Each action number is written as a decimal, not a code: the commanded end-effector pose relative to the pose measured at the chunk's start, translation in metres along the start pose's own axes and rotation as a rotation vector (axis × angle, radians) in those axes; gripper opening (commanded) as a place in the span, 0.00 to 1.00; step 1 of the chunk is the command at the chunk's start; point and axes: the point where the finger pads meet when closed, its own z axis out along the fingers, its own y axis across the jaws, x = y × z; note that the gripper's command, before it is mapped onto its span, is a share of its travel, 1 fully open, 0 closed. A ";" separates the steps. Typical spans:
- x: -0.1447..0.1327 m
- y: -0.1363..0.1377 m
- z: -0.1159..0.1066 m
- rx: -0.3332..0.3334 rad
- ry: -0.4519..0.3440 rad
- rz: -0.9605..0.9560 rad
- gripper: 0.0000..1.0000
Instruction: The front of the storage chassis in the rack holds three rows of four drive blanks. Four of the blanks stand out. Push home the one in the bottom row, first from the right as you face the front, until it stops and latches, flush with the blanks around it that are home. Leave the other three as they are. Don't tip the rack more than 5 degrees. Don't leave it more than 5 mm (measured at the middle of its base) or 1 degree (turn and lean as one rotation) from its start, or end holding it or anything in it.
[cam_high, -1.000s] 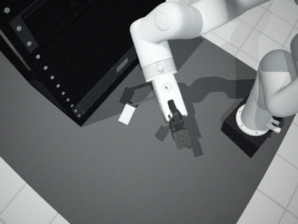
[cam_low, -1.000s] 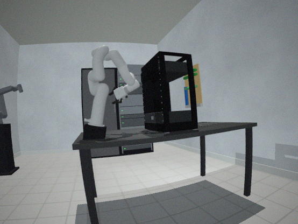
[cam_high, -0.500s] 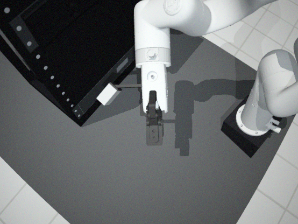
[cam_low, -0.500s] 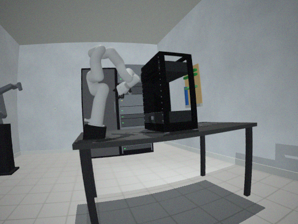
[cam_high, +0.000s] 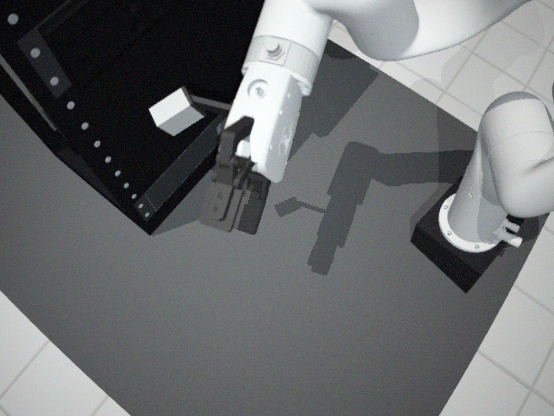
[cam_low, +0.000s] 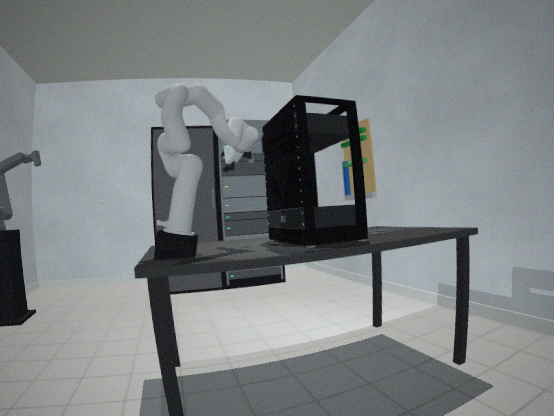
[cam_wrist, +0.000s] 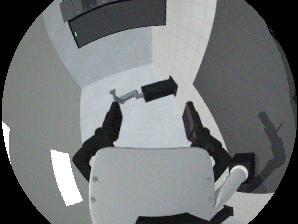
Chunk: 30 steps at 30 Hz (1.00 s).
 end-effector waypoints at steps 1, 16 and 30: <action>0.014 -0.028 -0.012 0.059 0.096 0.044 1.00; 0.045 -0.114 -0.085 0.368 0.372 0.294 1.00; 0.045 -0.162 -0.162 0.683 0.495 0.554 1.00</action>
